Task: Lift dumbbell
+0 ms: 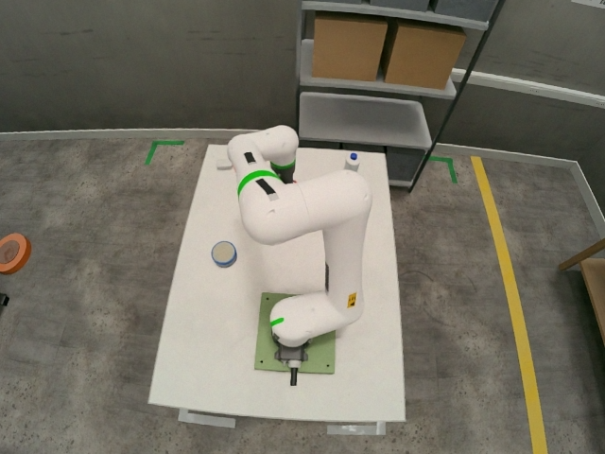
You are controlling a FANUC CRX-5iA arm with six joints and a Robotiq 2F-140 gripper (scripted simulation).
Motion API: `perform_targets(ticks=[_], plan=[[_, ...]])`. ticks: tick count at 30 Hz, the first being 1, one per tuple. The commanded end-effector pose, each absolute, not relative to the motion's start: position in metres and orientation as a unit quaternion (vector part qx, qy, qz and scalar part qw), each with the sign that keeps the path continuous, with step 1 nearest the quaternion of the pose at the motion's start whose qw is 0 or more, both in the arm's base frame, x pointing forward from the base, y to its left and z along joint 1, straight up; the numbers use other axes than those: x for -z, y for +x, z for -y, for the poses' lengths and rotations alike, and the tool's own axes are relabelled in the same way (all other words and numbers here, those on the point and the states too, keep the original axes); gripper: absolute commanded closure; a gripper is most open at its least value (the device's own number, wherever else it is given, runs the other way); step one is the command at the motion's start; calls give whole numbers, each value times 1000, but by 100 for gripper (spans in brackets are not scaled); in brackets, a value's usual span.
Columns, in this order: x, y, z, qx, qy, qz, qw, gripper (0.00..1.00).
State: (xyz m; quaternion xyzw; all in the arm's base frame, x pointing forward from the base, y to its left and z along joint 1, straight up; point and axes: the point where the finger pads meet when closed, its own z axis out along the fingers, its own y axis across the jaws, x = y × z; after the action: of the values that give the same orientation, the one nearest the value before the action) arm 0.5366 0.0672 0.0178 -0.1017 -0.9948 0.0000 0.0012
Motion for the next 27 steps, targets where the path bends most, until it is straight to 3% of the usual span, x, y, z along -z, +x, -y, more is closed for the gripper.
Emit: perform_targets(ticks=[1, 27], plan=[[-24, 537, -67, 0, -102, 995, 0, 90], [-80, 537, -67, 0, -102, 995, 0, 90]])
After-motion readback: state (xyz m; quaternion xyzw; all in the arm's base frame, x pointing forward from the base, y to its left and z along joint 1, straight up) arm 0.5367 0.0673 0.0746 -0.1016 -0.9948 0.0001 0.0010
